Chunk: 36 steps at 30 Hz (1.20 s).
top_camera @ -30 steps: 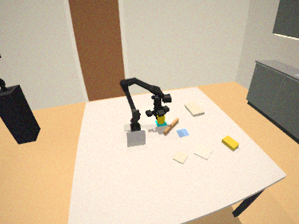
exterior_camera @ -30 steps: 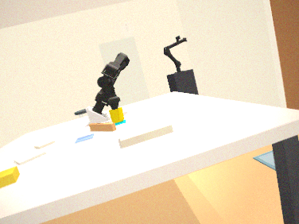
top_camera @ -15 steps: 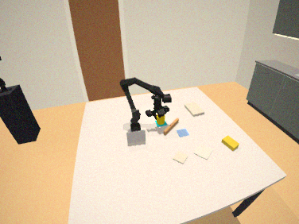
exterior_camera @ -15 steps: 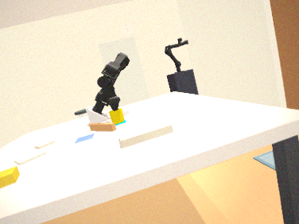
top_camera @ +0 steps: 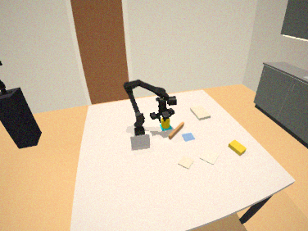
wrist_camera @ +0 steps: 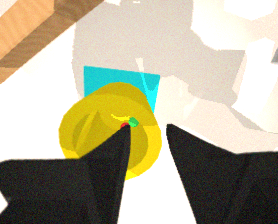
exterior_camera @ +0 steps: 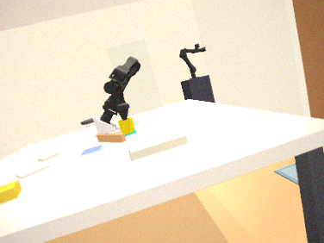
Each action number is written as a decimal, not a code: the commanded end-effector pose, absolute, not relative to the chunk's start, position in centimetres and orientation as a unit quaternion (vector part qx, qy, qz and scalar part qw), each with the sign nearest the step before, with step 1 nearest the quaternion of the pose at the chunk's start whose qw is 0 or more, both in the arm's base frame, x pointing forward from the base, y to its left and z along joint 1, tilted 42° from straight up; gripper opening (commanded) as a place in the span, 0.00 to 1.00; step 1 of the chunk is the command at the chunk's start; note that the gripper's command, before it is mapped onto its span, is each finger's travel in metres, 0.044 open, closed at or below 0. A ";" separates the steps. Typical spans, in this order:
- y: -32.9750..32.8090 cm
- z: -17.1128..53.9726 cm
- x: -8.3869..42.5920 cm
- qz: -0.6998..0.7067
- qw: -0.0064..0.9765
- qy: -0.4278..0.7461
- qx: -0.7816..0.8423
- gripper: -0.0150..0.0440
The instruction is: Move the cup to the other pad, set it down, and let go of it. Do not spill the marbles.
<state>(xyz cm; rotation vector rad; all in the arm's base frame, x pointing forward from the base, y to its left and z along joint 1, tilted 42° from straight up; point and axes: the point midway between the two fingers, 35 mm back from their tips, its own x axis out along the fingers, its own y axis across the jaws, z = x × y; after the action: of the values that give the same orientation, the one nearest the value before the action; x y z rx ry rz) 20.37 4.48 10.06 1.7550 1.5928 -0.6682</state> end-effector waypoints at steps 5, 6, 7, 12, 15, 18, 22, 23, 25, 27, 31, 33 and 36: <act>3.8 10.7 20.4 -0.256 0.336 0.609 0.671 0.50; 3.8 10.8 20.4 -0.256 0.336 0.609 0.671 0.50; 3.7 10.9 20.4 -0.256 0.336 0.609 0.671 0.50; 3.3 11.3 20.3 -0.256 0.336 0.609 0.671 0.50; 3.1 11.5 20.3 -0.256 0.336 0.610 0.671 0.50; 2.9 11.8 20.2 -0.256 0.335 0.610 0.671 0.50; 2.6 12.1 20.2 -0.256 0.335 0.610 0.671 0.50; 2.5 12.2 20.1 -0.256 0.335 0.610 0.671 0.50; 2.3 12.4 20.1 -0.256 0.334 0.610 0.671 0.50; 2.2 12.5 20.1 -0.256 0.334 0.610 0.671 0.50; 1.9 12.9 20.0 -0.256 0.334 0.610 0.672 0.50; 1.8 13.0 19.9 -0.256 0.333 0.610 0.672 0.50; 2.0 12.8 19.9 -0.256 0.330 0.610 0.673 0.64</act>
<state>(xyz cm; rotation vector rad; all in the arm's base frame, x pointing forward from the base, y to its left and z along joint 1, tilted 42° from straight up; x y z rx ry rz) 19.89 1.99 12.83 1.7597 1.5964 -0.6688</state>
